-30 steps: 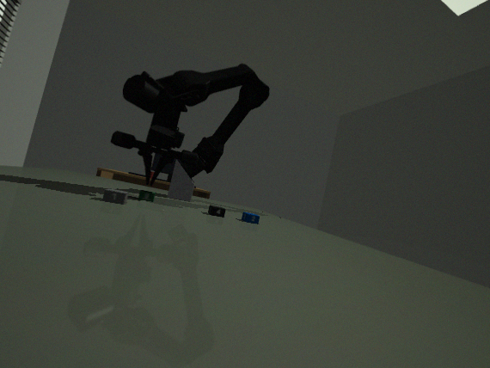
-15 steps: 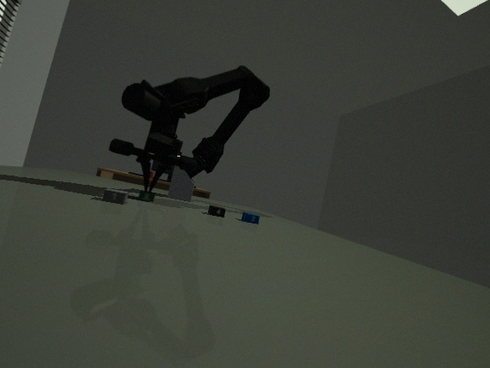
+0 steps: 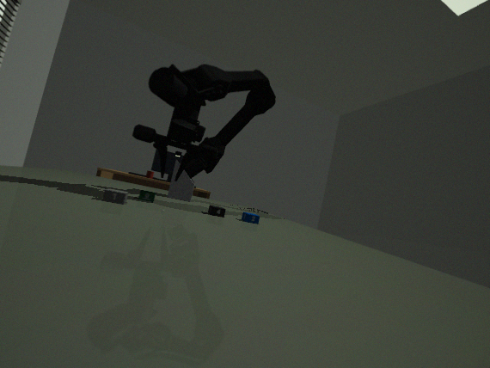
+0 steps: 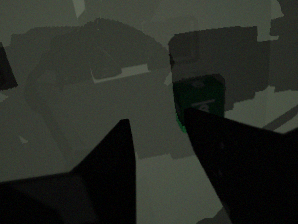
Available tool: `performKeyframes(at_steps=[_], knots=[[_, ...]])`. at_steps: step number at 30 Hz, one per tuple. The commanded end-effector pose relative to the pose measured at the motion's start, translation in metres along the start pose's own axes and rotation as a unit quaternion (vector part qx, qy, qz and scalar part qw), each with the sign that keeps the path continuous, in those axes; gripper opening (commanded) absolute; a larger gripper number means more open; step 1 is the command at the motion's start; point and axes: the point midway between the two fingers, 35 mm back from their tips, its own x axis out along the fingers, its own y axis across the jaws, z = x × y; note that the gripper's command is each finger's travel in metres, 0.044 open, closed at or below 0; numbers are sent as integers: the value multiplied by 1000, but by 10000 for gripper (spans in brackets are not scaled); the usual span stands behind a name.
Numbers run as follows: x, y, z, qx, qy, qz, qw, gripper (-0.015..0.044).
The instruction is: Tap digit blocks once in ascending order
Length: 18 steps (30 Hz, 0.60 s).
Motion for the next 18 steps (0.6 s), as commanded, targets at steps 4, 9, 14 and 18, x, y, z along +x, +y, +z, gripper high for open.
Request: performKeyframes(at_steps=[4,9,14,18], knots=[[-37,112,30,-13,-13,-10,1000,309],[-58,199,14,-14,-13,1,1000,400],[-73,253,-13,-16,-10,15,1000,400],[-73,253,-13,-16,-10,15,1000,400]])
